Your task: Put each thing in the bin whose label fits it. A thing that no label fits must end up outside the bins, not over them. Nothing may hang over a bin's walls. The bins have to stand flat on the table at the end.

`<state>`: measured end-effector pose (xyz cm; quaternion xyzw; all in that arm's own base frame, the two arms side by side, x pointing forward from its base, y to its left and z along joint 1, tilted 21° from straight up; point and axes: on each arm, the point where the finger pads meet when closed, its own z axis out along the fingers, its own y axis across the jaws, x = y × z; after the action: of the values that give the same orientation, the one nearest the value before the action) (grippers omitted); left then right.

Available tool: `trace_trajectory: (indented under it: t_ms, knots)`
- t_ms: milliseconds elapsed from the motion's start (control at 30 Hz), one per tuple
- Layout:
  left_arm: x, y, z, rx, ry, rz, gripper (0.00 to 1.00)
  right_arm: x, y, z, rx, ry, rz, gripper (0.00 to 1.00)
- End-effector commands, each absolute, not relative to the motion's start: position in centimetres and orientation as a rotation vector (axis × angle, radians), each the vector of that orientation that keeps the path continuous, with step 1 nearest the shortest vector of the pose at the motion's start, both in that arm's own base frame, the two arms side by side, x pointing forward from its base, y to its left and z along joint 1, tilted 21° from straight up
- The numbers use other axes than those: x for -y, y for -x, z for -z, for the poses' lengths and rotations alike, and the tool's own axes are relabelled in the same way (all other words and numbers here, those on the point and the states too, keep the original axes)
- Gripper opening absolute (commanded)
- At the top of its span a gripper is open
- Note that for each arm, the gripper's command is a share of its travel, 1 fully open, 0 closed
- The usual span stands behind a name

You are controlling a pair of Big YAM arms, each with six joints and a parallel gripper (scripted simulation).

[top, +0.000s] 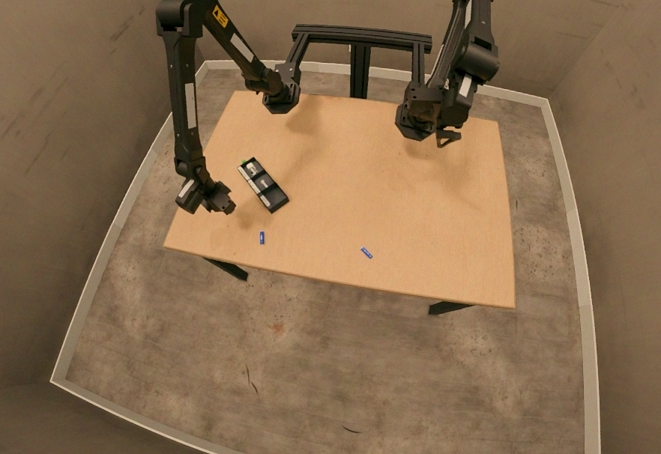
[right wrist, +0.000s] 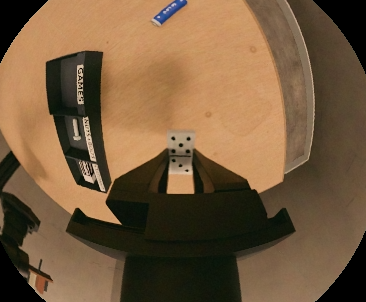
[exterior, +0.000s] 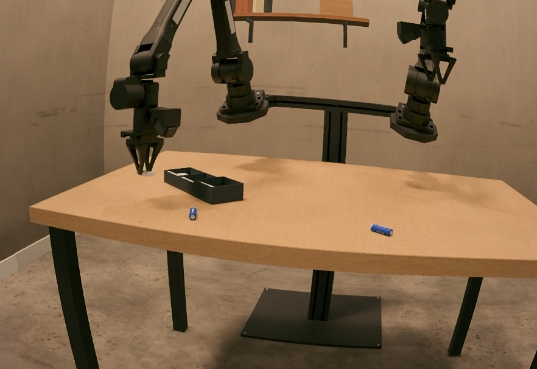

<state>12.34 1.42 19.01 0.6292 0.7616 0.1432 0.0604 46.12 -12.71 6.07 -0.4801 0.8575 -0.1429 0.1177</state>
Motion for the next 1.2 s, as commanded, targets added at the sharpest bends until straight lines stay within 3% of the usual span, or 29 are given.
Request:
trace_trajectory:
  t_ms: [0,1167]
  knots:
    - [-1.38,-12.88,-22.29,-2.254,-1.858,-0.480,1.00,12.06,-46.59,-5.66,-2.502,1.405,0.422,0.20]
    - [-1.38,-12.88,-22.29,-2.254,-1.858,-0.480,1.00,12.07,-46.71,-5.88,-2.498,1.403,0.427,0.20]
